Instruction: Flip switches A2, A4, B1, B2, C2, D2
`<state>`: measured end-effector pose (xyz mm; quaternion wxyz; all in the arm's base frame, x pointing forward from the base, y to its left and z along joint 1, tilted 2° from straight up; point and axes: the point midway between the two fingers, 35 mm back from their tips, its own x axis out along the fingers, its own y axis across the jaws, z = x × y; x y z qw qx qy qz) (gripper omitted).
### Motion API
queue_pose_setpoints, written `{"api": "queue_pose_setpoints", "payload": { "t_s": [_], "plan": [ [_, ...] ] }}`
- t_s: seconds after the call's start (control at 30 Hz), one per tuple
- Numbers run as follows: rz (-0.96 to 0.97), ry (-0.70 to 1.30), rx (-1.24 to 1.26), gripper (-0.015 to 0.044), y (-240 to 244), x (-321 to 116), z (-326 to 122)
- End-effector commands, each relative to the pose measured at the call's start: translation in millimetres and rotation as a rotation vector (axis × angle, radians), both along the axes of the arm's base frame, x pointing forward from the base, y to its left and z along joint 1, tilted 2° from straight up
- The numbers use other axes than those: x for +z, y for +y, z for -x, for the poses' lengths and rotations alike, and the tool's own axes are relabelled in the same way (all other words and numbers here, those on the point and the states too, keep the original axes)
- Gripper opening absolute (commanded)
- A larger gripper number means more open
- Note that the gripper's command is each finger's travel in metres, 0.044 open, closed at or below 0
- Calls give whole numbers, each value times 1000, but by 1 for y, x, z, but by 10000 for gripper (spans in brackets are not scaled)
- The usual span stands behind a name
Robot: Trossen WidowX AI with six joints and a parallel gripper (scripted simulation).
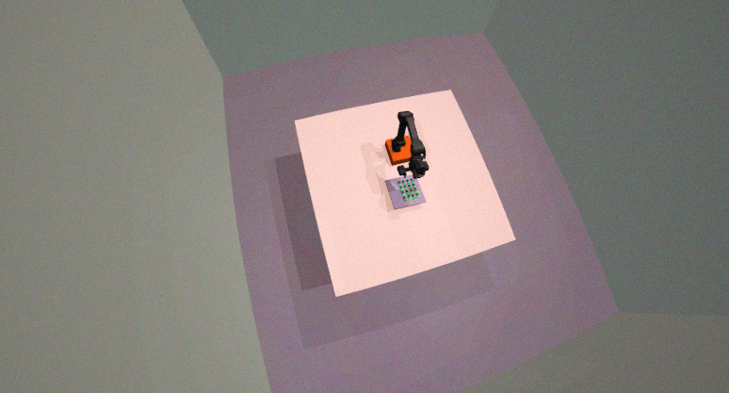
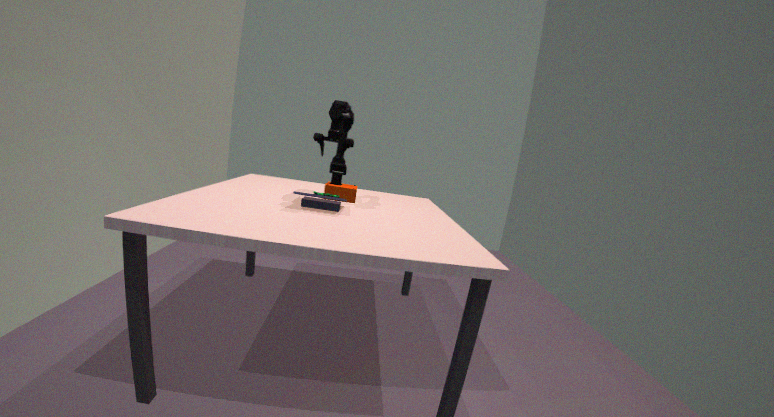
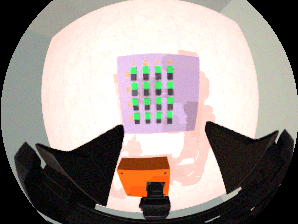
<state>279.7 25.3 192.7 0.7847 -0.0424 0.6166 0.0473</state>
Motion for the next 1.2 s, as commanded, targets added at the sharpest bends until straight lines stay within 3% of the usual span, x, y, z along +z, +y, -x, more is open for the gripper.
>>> {"api": "queue_pose_setpoints", "payload": {
  "t_s": [0.0, 0.27, 0.47, 0.7, 1.17],
  "plan": [
    [0, 1, 0, 374, 1, -2, -2],
    [-17, 35, -1, 164, 32, -84, -75],
    [-19, 38, -1, 6, 35, -93, -80],
    [-16, 63, -1, 0, 36, -127, -88],
    [-16, 63, -1, 0, 37, -137, -90]
  ]
}}
